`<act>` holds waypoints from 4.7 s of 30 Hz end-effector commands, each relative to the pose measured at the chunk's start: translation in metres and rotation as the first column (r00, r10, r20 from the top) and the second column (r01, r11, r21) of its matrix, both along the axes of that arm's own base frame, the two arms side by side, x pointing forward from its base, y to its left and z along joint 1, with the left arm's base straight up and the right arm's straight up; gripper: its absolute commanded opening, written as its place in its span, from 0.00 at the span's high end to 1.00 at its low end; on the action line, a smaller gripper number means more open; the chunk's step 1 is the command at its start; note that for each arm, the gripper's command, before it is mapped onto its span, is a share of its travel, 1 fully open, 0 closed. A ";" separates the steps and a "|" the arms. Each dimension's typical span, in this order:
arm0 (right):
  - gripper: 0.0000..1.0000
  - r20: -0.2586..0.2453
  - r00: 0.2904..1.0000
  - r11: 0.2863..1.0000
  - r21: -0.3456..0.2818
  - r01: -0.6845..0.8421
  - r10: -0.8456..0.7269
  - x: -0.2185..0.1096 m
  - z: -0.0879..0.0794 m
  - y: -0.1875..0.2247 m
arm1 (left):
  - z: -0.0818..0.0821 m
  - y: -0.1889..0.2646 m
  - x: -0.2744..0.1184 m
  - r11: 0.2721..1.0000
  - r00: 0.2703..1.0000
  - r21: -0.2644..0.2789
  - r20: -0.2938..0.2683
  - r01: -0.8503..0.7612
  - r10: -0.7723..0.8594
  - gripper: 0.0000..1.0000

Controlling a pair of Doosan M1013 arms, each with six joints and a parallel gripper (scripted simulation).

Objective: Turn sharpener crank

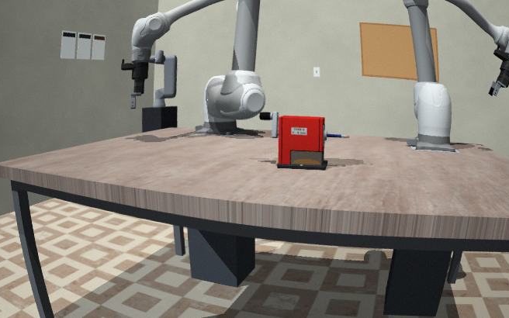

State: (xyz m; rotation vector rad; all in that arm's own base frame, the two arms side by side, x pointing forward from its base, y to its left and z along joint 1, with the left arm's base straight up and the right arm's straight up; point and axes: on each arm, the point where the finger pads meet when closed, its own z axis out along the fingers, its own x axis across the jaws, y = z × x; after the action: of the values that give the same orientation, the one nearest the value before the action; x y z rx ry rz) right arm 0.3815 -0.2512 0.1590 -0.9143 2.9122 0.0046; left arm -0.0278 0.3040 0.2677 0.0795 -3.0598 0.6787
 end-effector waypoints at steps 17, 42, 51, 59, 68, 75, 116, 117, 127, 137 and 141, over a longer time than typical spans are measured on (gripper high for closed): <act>0.00 -0.019 0.766 0.766 -0.026 -0.643 0.643 0.160 0.031 0.091 | 0.001 -0.002 -0.004 1.000 1.000 0.000 -0.005 0.006 -0.006 0.00; 0.00 -0.045 0.138 0.136 -0.042 -0.990 0.989 0.289 0.051 0.271 | 0.001 -0.002 -0.004 1.000 1.000 0.000 -0.005 0.006 -0.006 0.00; 0.00 -0.056 -0.121 -0.124 -0.043 -0.991 0.991 0.318 0.055 0.352 | 0.001 -0.002 -0.004 1.000 1.000 0.000 -0.005 0.006 -0.006 0.00; 0.00 -0.064 -0.319 -0.322 -0.042 -0.946 0.946 0.332 0.057 0.419 | 0.001 -0.002 -0.004 1.000 1.000 0.000 -0.005 0.006 -0.006 0.00; 0.00 -0.072 -0.537 -0.541 -0.039 -0.840 0.840 0.340 0.058 0.504 | 0.001 -0.002 -0.004 1.000 1.000 0.000 -0.005 0.006 -0.006 0.00; 0.00 -0.077 -0.668 -0.672 -0.036 -0.740 0.740 0.339 0.058 0.564 | 0.001 -0.002 -0.004 1.000 1.000 0.000 -0.005 0.006 -0.006 0.00; 1.00 -0.085 -0.865 -0.869 -0.028 -0.493 0.494 0.321 0.056 0.680 | 0.001 -0.002 -0.004 1.000 1.000 0.000 -0.005 0.006 -0.006 0.00; 1.00 -0.085 -0.865 -0.869 -0.028 -0.493 0.494 0.321 0.056 0.680 | 0.001 -0.002 -0.004 1.000 1.000 0.000 -0.005 0.006 -0.006 0.00; 1.00 -0.085 -0.865 -0.869 -0.028 -0.493 0.494 0.321 0.056 0.680 | 0.001 -0.002 -0.004 1.000 1.000 0.000 -0.005 0.006 -0.006 0.00; 1.00 -0.085 -0.865 -0.869 -0.028 -0.493 0.494 0.321 0.056 0.680 | 0.001 -0.002 -0.004 1.000 1.000 0.000 -0.005 0.006 -0.006 0.00; 0.03 -0.085 -0.865 -0.869 -0.028 -0.493 0.494 0.321 0.056 0.680 | 0.001 -0.002 -0.004 1.000 1.000 0.000 -0.005 0.006 -0.006 0.00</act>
State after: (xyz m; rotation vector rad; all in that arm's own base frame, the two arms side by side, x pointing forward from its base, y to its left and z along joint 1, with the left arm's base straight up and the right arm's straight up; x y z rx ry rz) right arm 0.7031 0.4283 0.2138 -3.1374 -0.1358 -0.0018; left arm -0.0279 0.3038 0.2676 0.0794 -3.0594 0.6794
